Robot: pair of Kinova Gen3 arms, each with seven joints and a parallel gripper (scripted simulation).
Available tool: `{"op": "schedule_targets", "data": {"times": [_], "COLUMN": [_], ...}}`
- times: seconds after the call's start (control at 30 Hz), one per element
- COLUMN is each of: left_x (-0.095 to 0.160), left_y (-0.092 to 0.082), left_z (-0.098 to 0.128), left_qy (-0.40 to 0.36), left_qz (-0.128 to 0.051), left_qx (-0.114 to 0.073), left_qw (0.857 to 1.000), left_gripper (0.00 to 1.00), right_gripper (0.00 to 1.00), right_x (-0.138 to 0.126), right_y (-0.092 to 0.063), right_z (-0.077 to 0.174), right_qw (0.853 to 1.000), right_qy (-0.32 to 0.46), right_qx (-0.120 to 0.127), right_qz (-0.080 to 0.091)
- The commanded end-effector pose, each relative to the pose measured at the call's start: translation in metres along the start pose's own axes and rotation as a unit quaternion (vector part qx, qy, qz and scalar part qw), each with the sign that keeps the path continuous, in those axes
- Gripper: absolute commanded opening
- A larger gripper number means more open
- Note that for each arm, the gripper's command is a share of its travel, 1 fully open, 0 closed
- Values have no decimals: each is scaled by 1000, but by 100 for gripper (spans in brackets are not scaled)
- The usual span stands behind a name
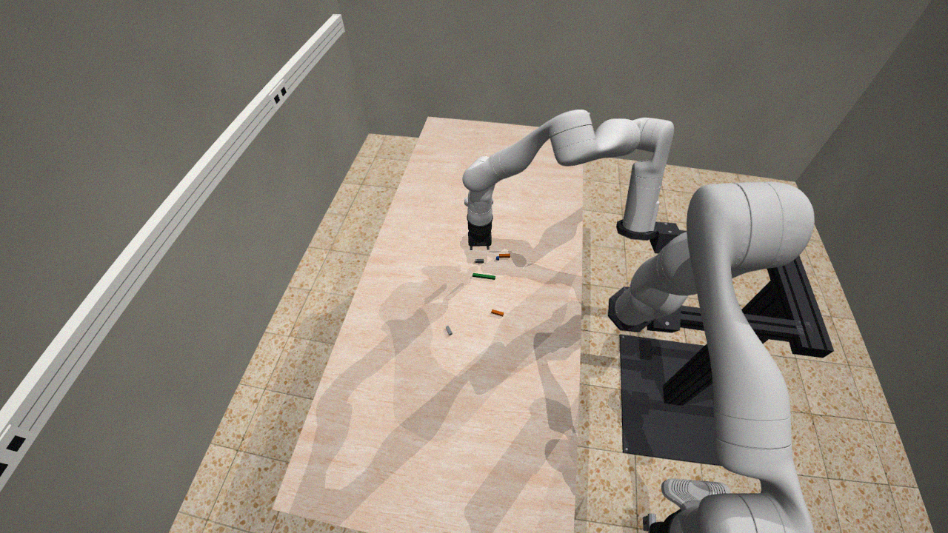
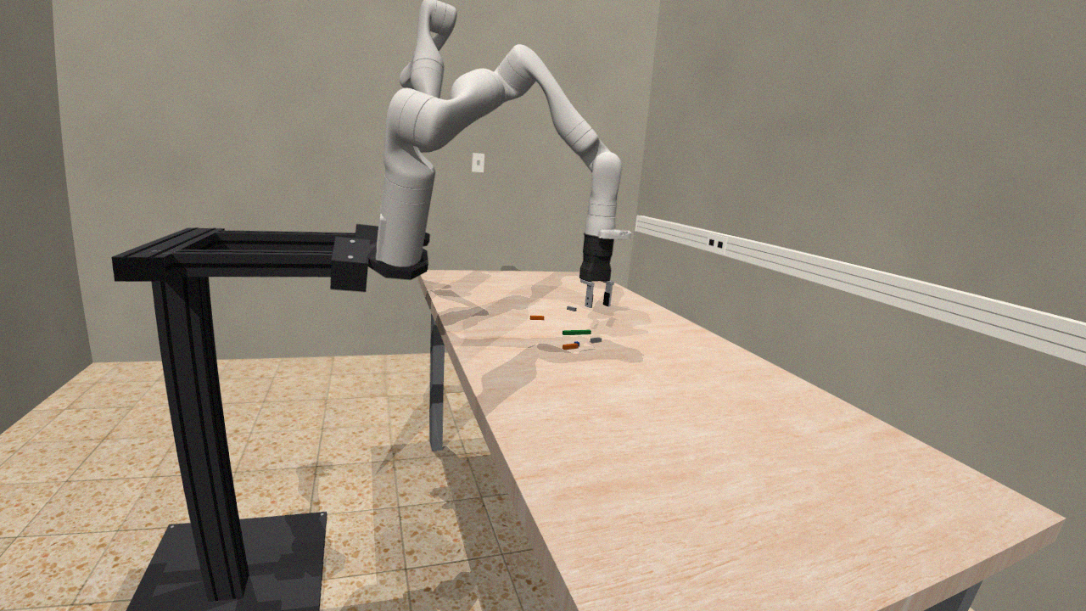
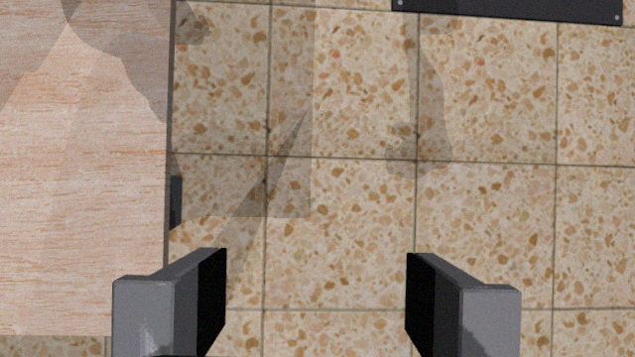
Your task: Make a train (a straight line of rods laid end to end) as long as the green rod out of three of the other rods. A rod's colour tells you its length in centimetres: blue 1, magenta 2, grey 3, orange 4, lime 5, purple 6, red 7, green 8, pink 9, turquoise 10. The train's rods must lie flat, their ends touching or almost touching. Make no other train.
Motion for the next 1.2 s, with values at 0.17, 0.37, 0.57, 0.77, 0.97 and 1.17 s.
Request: {"op": "schedule_targets", "data": {"times": [0.17, 0.37, 0.57, 0.77, 0.97, 1.17], "left_x": [0, 0, 0, 0, 0, 0], "left_y": [-1, -1, -1, -1, -1, -1], "left_z": [0, 0, 0, 0, 0, 0], "left_qy": [0, 0, 0, 0, 0, 0], "left_qz": [0, 0, 0, 0, 0, 0], "left_qx": [-1, -1, -1, -1, -1, -1], "left_qw": [1000, 1000, 1000, 1000, 1000, 1000], "left_gripper": [100, 100, 100, 100, 100, 100], "right_gripper": [100, 100, 100, 100, 100, 100], "right_x": [-1, -1, 0, 0, 2, 4], "right_y": [-1, -1, -1, -1, 0, 0], "right_z": [0, 0, 0, 0, 1, 2], "right_qw": [1000, 1000, 1000, 1000, 1000, 999], "right_qy": [0, 0, 1, 7, 24, 44], "right_qx": [0, 0, 0, 0, 0, 0], "right_qz": [1, 1, 1, 1, 0, -1]}}
Point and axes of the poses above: on each arm, the point where the finger pads meet when closed, its own y axis out along the fingers, its own x axis across the jaws, z = x × y, the point moved 10 cm from there along -y, back along the fingers, and after that the axes turned 8 degrees about y, right-handed, at the moved point
